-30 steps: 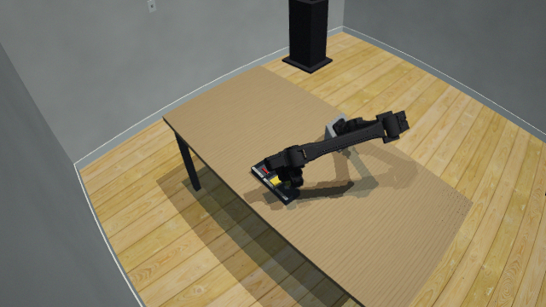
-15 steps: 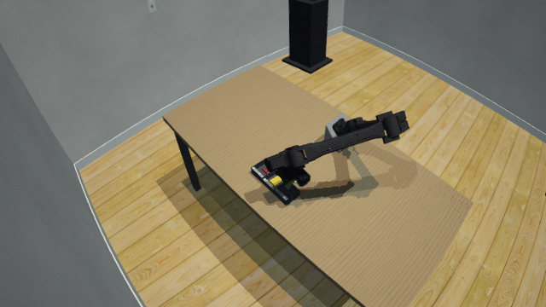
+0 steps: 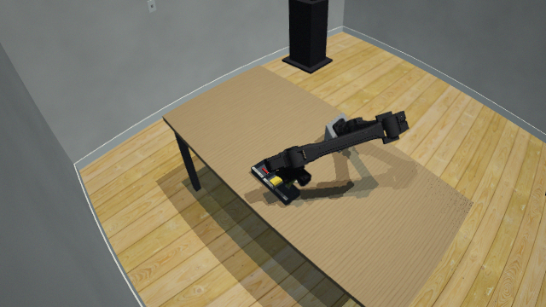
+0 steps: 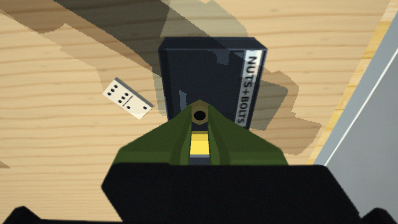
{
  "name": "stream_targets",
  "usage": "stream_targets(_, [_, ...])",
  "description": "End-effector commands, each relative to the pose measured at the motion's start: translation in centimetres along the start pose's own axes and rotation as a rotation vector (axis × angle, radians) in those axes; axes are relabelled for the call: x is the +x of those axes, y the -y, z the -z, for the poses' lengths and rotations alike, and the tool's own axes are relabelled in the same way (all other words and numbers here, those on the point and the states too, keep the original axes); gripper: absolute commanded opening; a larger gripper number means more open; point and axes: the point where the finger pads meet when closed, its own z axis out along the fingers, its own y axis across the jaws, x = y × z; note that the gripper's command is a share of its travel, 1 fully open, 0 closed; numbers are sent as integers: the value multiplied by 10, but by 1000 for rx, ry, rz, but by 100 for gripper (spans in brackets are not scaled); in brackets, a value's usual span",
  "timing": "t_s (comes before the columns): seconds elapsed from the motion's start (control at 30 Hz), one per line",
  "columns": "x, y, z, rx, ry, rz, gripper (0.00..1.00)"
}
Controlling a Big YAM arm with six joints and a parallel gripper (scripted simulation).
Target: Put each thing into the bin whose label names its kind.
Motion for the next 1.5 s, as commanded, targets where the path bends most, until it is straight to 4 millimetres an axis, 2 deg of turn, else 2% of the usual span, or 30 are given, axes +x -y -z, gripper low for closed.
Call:
stream_targets(0.0, [-9,16,-2,-6,4,38,10])
stream_targets(0.53, [-7,18,-6,3,3,30,10])
stream_targets(0.6, [-2,4,-18,-18,7,4,10])
stream_targets(1.03, [-2,2,-44,-20,8,3,10])
stream_targets(1.47, [-1,-1,-57,-20,7,3,10])
